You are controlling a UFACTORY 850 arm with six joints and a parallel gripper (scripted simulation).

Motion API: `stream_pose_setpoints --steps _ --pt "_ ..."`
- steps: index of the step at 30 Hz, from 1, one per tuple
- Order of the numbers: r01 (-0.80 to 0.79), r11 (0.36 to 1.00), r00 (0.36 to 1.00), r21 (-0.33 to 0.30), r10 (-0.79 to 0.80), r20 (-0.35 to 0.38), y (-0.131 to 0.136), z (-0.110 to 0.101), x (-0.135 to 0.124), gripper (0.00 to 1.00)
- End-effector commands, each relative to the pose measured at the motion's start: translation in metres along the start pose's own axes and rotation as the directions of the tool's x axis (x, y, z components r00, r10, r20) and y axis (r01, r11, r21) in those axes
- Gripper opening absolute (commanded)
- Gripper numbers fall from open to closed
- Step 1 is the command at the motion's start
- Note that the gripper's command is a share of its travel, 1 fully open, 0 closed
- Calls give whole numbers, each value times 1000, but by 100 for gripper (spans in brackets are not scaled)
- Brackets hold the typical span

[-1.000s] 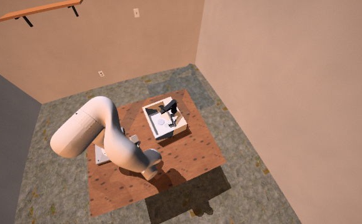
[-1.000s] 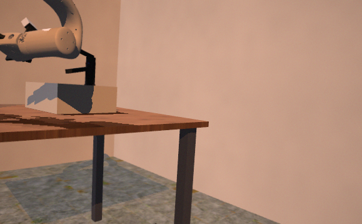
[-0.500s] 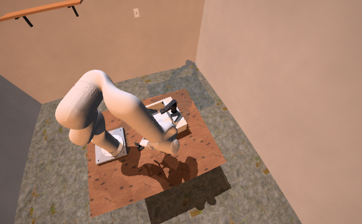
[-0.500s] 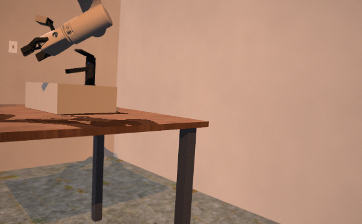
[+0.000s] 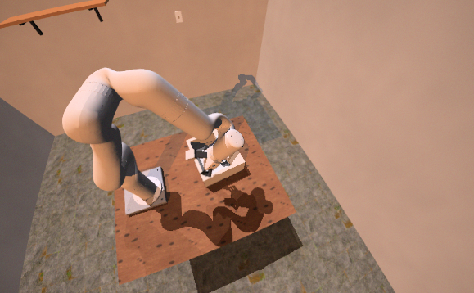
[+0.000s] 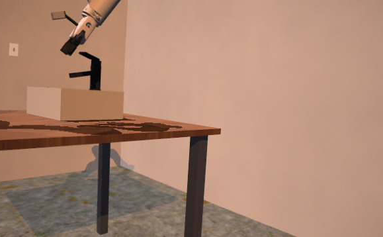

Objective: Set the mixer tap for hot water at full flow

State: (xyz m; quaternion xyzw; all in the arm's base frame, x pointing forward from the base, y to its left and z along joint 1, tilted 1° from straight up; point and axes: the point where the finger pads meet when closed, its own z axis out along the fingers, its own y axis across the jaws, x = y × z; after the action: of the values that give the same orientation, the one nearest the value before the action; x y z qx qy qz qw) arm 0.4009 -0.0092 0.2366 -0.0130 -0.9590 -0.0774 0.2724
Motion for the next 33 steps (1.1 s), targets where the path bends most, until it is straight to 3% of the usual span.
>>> stream_pose_setpoints --steps 1,2,3,5,6,8,9,14,21,22,33 --pt "203 972 966 115 -218 138 40 -41 -23 100" --pt "239 961 952 140 -260 161 40 -41 -23 100" --pt "277 946 936 166 -305 176 64 -62 -30 100" --pt "345 913 896 220 -390 214 66 -63 -31 100" --pt "379 892 872 248 -434 226 89 -82 -35 100" --pt "379 892 872 248 -434 226 89 -82 -35 100" --pt "463 822 793 331 -551 260 109 -98 -36 100" --pt "563 687 640 459 -714 284 143 -122 -36 100" --pt "564 685 638 461 -716 284 143 -123 -36 100" --pt "564 685 638 461 -716 284 143 -123 -36 0" --pt "564 685 638 461 -716 284 143 -123 -36 0"
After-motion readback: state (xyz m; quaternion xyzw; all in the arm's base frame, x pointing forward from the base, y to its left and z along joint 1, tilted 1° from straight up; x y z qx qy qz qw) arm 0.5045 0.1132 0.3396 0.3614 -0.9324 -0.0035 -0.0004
